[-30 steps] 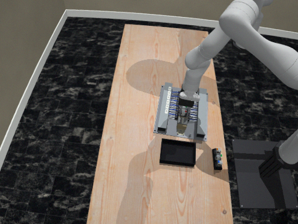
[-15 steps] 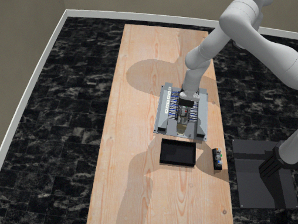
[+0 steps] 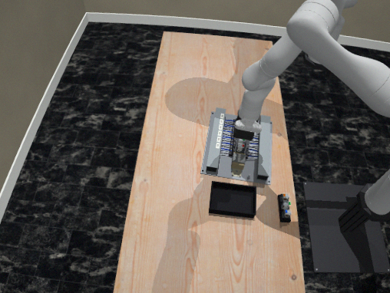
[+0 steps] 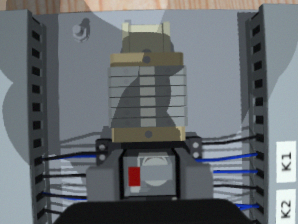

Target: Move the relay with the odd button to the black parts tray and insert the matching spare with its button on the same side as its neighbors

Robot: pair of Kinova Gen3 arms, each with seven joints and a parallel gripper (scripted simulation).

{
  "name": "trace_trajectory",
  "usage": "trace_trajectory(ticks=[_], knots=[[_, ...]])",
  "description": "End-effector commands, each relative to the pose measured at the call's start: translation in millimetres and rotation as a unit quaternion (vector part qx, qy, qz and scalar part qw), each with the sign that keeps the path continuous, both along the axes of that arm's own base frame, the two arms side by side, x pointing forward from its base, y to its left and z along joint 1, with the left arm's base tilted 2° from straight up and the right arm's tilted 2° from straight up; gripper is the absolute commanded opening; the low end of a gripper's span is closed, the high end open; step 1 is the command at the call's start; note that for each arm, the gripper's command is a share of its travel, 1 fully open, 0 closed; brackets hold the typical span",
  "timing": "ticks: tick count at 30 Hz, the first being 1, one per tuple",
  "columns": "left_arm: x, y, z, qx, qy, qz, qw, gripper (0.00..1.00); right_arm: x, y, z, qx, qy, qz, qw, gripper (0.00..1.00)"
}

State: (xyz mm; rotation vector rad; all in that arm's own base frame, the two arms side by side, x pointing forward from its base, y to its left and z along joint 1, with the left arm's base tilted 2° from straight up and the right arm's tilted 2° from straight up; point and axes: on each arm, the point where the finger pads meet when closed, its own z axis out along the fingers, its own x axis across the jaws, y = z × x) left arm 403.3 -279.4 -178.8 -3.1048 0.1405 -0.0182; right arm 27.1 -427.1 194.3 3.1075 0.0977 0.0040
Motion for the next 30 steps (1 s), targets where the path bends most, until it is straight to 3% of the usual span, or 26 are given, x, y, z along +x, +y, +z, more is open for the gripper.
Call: trace_trajectory(ticks=[1, 30], knots=[[0.9, -0.7, 1.1, -0.001, -0.001, 0.000, 1.000, 0.00, 0.0, -0.4, 0.6, -0.001, 0.000, 0.000, 1.000, 1.00], [1.3, -0.8, 1.2, 0.000, 0.006, 0.000, 1.000, 0.00, 0.0, -0.4, 0.6, -0.001, 0.000, 0.000, 1.000, 1.00]])
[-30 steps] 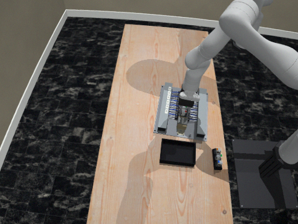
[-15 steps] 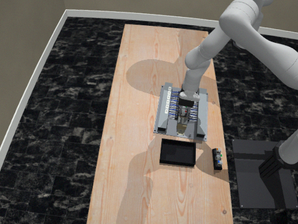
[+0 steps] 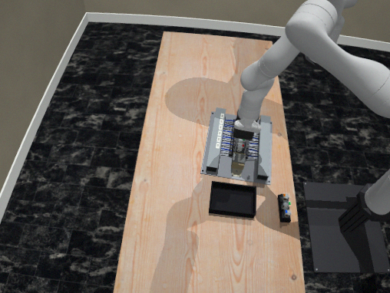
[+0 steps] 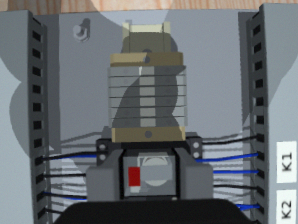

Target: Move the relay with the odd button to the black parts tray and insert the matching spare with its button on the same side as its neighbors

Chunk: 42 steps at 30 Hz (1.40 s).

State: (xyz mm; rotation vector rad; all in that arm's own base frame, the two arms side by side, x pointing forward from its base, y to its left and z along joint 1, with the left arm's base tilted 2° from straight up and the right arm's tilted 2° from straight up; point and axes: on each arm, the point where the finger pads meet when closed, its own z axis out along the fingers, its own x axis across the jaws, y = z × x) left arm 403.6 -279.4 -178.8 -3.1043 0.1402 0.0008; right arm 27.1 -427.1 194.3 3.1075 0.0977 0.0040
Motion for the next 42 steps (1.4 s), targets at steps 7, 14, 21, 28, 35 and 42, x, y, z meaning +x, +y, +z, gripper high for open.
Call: trace_trajectory(ticks=[7, 14, 21, 28, 35, 42], knots=[[1.2, -0.8, 1.2, 0.000, 0.003, 0.000, 1.000, 0.00, 0.0, -0.4, 0.6, -0.001, 0.000, 0.000, 1.000, 1.00], [1.4, -0.8, 1.2, 0.000, 0.007, 0.000, 1.000, 0.00, 0.0, -0.4, 0.6, -0.001, 0.000, 0.000, 1.000, 1.00], [1.6, -0.8, 1.3, 0.000, 0.010, 0.000, 1.000, 0.00, 0.0, -0.4, 0.6, -0.001, 0.000, 0.000, 1.000, 1.00], [1.4, -0.8, 1.3, 0.000, 0.007, 0.000, 1.000, 0.00, 0.0, -0.4, 0.6, -0.001, 0.000, 0.000, 1.000, 1.00], [1.2, -0.8, 1.3, 0.000, 0.003, 0.000, 1.000, 0.00, 0.0, -0.4, 0.6, -0.001, 0.000, 0.000, 1.000, 1.00], [1.1, -0.8, 1.4, -0.001, 0.000, 0.000, 1.000, 0.00, 0.0, -0.4, 0.6, -0.001, 0.000, 0.000, 1.000, 1.00]])
